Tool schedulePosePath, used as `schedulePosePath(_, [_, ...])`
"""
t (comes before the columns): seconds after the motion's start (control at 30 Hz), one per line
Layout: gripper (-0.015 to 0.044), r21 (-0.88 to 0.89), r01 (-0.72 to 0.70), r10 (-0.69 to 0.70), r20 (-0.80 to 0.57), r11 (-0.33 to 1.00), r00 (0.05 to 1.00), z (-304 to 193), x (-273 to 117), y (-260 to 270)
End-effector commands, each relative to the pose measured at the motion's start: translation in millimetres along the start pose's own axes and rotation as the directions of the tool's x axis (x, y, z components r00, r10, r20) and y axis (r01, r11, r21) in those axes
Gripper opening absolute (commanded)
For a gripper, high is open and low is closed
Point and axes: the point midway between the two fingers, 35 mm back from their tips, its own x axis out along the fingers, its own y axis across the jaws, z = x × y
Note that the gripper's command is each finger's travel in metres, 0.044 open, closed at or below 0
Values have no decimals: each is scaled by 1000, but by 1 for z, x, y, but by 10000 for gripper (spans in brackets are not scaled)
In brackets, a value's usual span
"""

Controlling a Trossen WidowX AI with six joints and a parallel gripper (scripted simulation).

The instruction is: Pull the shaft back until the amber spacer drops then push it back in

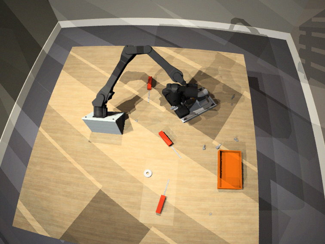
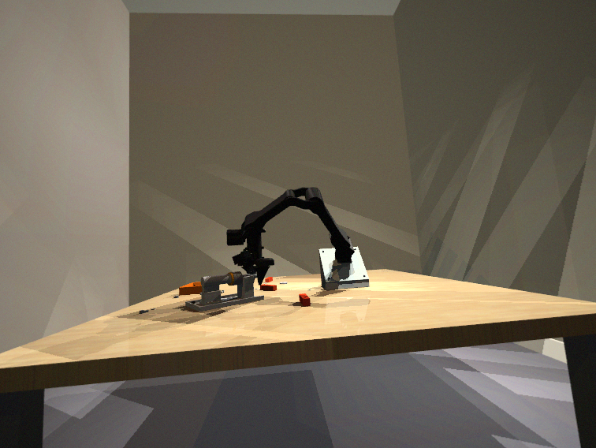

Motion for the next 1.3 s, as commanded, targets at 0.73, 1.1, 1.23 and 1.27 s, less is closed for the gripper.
schedulePosePath(0.73, [0,9,-5,5,-2,1000,1000,-6,0,0])
schedulePosePath(1.1, [0,9,-5,5,-2,1000,1000,-14,0,0])
schedulePosePath(1.23, [0,9,-5,5,-2,1000,1000,-15,0,0])
schedulePosePath(1.27, [0,9,-5,5,-2,1000,1000,-15,0,0])
